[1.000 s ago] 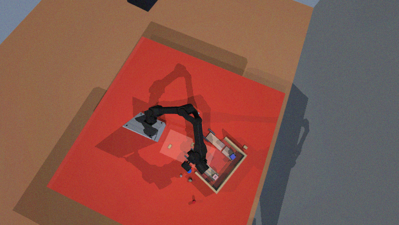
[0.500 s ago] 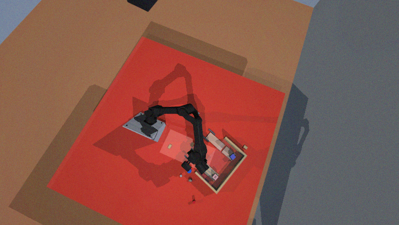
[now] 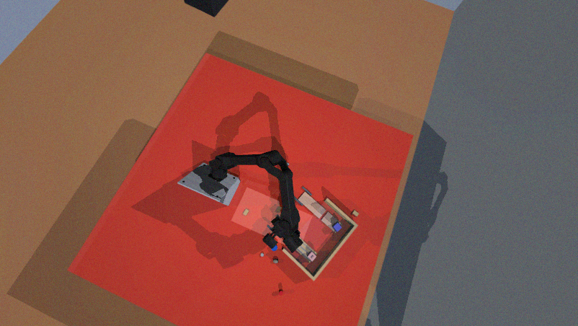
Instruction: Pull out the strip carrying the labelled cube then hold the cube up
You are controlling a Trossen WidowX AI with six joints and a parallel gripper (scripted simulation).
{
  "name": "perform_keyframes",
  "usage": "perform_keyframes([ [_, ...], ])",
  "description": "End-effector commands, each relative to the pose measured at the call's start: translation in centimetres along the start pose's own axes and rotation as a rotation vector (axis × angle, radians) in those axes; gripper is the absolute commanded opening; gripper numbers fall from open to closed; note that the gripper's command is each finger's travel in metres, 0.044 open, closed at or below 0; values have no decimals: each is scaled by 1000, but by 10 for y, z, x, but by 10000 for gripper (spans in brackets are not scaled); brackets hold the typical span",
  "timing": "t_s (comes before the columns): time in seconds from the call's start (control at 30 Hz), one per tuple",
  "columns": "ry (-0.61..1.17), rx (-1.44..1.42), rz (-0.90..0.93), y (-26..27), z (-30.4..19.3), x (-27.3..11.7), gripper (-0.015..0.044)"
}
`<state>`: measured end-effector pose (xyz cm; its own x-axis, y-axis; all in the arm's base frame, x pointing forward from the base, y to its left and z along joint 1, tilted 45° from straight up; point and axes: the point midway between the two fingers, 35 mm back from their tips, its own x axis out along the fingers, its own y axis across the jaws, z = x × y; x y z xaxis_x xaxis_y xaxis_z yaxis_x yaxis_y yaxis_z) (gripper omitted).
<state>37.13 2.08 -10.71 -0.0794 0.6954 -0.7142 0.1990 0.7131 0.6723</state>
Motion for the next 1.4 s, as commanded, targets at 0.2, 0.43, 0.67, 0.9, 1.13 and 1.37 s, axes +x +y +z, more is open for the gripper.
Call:
perform_keyframes([
  [0.2,-1,4,3,1,1,2,0],
  [0.43,-1,4,3,1,1,3,0],
  [0.67,-1,4,3,1,2,4,0],
  [0.9,-1,4,3,0,2,4,0],
  [1.13,0,4,3,0,-9,4,0],
  [1.37,0,4,3,0,-20,5,0],
])
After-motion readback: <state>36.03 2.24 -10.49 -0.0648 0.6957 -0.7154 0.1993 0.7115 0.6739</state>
